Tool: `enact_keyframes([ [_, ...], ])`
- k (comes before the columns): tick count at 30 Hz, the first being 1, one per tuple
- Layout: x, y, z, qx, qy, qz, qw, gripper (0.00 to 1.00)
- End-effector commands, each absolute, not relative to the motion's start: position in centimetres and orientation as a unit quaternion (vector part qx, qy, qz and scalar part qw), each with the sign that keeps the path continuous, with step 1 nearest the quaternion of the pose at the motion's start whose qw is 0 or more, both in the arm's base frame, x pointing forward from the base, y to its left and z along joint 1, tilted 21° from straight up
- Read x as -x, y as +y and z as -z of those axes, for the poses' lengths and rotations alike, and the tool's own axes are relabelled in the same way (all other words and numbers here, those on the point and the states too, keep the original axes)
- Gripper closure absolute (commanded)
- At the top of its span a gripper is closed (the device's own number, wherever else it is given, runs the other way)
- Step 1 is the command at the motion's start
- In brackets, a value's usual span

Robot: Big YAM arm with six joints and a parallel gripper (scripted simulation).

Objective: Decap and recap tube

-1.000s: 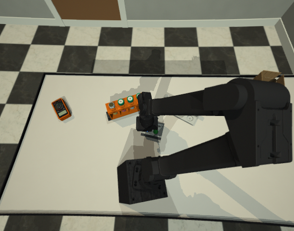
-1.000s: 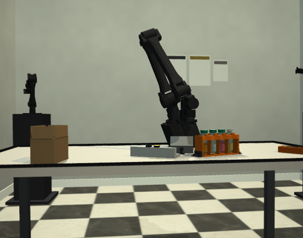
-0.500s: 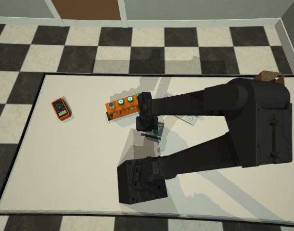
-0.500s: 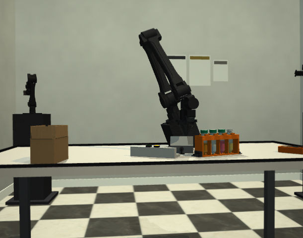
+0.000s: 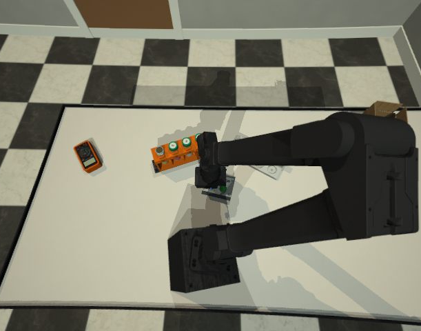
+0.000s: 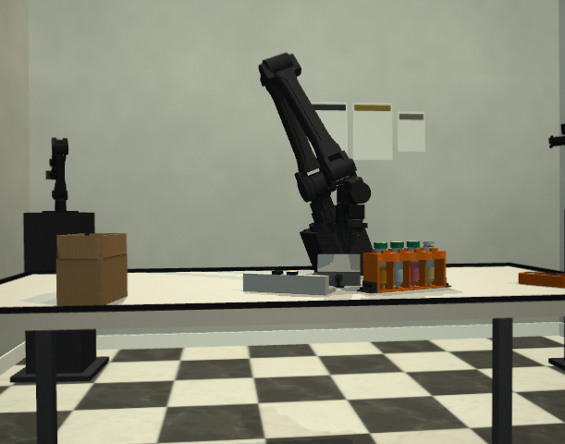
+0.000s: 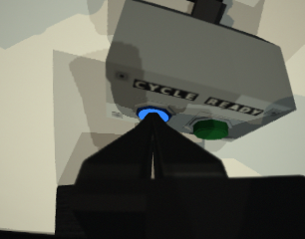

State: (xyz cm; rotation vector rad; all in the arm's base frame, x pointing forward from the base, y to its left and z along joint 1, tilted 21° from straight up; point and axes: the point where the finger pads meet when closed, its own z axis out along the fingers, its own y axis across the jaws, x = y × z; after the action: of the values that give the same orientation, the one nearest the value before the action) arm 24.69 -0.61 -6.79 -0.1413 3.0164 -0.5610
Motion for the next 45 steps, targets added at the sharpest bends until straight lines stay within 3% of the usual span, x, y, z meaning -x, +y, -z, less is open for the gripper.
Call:
enact_keyframes([
  [1, -25.5, -0.5, 6.8, 0.045, 0.981, 0.181, 0.043, 1.00],
  [15, -26.3, 1.5, 2.8, 0.043, 0.982, 0.177, 0.057, 1.00],
  [19, -24.7, 0.6, 3.8, 0.040, 0.982, 0.183, 0.033, 1.00],
  [45, -25.4, 0.8, 3.5, 0.044, 0.982, 0.180, 0.045, 1.00],
])
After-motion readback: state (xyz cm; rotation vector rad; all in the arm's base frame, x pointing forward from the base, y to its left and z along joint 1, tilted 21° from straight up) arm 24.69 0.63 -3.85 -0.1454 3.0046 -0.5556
